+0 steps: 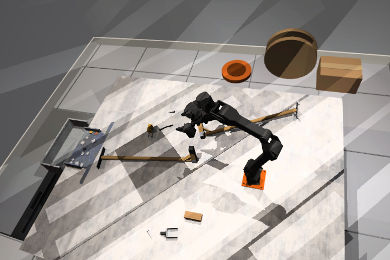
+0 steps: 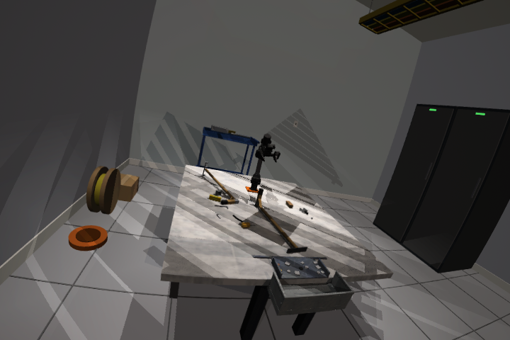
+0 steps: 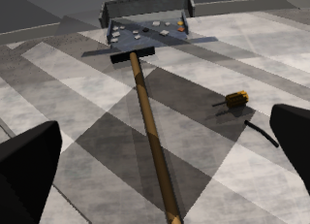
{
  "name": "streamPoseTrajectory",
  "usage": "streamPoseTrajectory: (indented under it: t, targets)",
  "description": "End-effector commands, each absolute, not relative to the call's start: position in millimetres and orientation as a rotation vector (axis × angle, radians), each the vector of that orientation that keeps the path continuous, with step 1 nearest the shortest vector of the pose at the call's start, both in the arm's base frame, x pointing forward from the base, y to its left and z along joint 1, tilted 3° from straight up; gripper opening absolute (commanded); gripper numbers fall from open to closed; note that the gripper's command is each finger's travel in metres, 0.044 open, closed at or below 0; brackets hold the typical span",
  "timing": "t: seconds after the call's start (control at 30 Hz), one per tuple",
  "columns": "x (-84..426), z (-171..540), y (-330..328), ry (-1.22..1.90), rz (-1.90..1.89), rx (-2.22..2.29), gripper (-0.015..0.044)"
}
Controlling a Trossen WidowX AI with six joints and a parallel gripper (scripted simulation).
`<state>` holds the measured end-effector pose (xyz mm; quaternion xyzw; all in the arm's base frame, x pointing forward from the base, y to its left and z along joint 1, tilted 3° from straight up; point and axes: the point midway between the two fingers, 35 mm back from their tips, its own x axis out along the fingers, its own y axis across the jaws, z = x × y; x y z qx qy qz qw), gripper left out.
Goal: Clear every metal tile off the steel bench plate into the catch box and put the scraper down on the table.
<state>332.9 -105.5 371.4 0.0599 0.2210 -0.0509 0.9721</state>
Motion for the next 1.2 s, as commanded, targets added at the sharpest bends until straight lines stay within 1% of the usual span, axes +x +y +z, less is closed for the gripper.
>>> streamPoseTrajectory:
  t: [0.0, 1.17]
  targets:
    - [341.9, 366.4, -107.5, 0.473, -0.105, 0.134, 0.044]
    - [427.8, 294.6, -117.4, 0.758, -0.1, 0.153, 0.044]
